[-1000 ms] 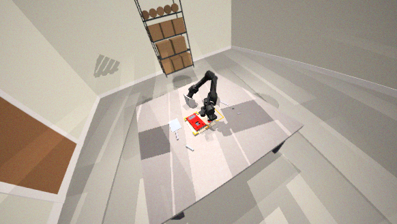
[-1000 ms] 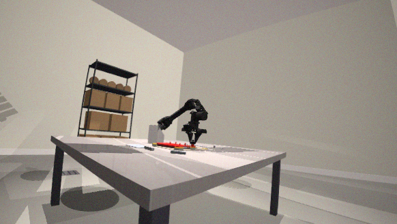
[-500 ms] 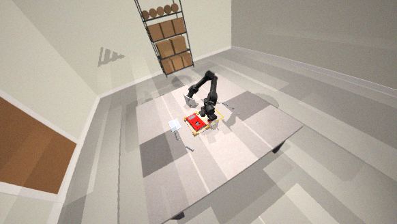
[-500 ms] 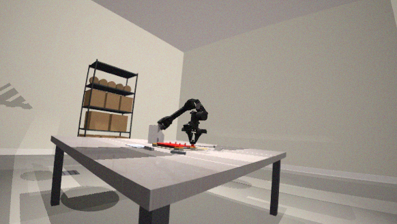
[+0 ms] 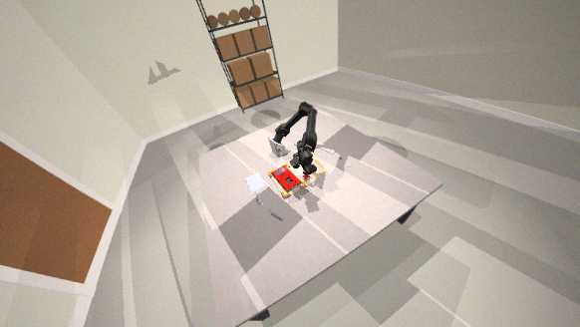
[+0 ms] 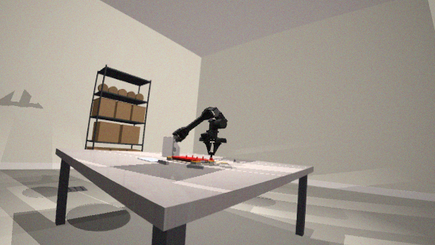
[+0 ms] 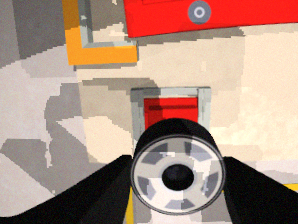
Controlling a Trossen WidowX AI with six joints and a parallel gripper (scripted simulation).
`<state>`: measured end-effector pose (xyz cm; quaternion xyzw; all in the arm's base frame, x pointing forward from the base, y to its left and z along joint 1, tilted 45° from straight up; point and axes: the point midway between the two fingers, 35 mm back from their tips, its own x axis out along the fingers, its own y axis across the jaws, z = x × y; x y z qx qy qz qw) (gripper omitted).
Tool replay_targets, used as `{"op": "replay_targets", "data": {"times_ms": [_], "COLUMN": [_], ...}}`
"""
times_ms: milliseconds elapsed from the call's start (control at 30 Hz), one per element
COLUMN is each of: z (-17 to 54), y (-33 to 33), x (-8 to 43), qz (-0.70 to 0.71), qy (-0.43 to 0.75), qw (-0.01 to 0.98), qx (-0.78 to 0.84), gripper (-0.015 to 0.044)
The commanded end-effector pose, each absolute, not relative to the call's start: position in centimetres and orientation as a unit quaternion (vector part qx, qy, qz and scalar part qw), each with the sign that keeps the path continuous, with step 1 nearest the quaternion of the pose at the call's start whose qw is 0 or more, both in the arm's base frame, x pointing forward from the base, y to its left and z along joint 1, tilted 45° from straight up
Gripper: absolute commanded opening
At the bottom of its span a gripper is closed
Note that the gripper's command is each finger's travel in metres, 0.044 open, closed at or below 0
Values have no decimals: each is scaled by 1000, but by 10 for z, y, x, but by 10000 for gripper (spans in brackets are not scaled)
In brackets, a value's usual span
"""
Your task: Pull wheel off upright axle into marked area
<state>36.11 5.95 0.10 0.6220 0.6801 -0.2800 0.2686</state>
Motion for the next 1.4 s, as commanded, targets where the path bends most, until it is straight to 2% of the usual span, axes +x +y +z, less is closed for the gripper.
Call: {"op": "replay_targets", "data": {"times_ms": [0,1367], "z": [4,28], "y": [56,33], "x": [362,364], "qz": [-278,-279], "qy": [679,678], "qw": [270,270], "qx": [623,624], "gripper": [0,0]}}
